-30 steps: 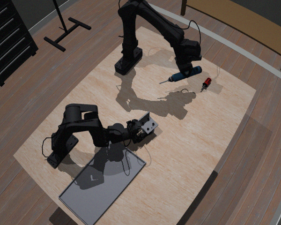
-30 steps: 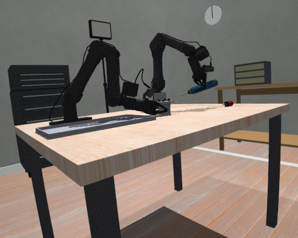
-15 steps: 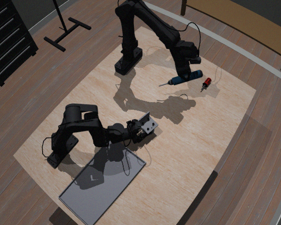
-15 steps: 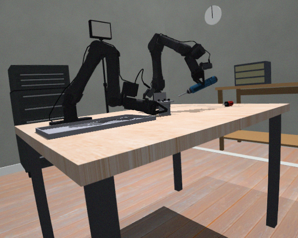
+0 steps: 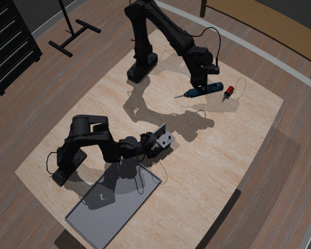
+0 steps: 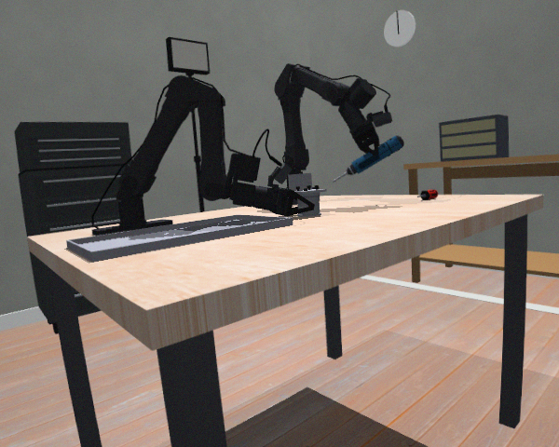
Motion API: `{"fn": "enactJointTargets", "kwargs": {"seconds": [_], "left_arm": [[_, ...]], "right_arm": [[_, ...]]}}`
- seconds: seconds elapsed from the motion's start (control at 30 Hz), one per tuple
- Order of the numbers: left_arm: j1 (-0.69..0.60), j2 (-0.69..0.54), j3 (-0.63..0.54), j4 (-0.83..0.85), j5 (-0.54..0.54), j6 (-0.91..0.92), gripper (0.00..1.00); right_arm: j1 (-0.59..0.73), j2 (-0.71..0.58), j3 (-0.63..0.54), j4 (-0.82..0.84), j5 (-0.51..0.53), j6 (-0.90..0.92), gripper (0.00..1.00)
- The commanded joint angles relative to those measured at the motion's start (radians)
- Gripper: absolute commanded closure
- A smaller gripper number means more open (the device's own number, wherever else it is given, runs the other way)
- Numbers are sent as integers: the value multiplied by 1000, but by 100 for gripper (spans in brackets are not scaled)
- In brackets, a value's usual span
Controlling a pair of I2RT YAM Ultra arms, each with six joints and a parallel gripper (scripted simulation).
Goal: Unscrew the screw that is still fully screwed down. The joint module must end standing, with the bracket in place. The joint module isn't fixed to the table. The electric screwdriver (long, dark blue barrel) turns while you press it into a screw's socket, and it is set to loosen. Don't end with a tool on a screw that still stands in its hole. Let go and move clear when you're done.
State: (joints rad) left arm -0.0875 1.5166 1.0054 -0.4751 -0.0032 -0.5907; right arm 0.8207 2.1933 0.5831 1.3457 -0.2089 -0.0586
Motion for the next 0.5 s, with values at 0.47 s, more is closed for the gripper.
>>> {"fn": "enactJointTargets", "kwargs": {"seconds": [0.47], "left_arm": [[-89,-95,-39,208,-4,97,58]], "right_arm": [[2,-5,6,-10,5,4,41]]}}
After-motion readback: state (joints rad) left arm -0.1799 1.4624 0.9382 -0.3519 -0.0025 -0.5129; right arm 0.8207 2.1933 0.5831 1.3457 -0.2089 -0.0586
